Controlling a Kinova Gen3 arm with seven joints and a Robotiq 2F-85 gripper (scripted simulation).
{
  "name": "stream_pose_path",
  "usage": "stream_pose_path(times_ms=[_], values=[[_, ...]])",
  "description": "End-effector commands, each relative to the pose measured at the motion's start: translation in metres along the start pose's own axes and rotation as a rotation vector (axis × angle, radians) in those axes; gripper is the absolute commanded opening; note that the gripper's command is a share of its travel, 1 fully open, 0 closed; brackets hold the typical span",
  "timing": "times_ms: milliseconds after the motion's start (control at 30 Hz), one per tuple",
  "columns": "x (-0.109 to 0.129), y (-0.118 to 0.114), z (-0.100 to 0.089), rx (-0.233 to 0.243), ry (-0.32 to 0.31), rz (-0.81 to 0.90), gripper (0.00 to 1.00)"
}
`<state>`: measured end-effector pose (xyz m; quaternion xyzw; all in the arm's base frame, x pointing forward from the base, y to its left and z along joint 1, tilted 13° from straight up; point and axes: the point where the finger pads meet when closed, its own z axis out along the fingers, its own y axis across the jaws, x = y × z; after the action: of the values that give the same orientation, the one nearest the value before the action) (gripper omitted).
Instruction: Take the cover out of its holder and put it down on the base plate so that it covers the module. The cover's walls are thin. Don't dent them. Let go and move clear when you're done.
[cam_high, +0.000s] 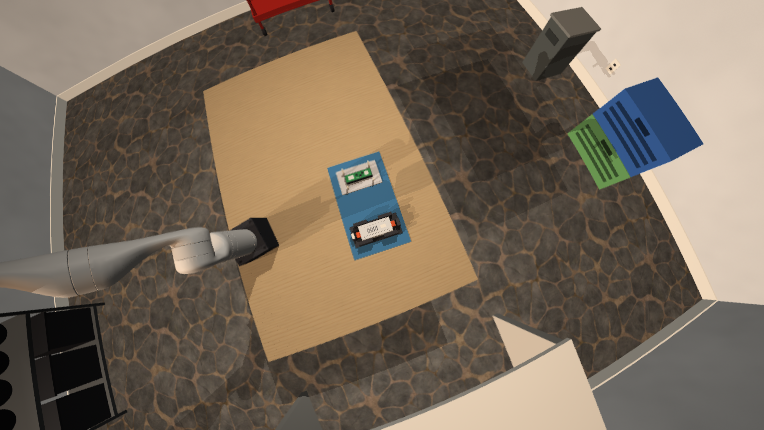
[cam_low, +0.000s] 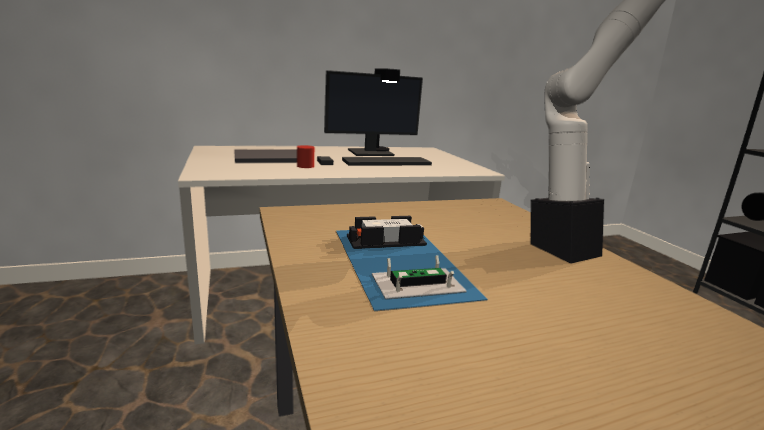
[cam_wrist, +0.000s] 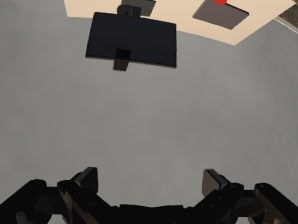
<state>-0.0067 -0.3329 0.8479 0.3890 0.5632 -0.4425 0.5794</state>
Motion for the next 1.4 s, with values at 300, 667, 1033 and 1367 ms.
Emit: stream_pose_path(times_ms=[300,667,1033,1367], values=[[-0.001,0.000,0.000,0.000,-0.001,0.000,1.00],[0.020,0.012,0.000,0.000,-0.001,0.000,1.00],[0.052,0.030,0.001,0.000,-0.001,0.000,1.00],[0.093,0.054,0.003,0.000,-0.001,0.000,1.00]])
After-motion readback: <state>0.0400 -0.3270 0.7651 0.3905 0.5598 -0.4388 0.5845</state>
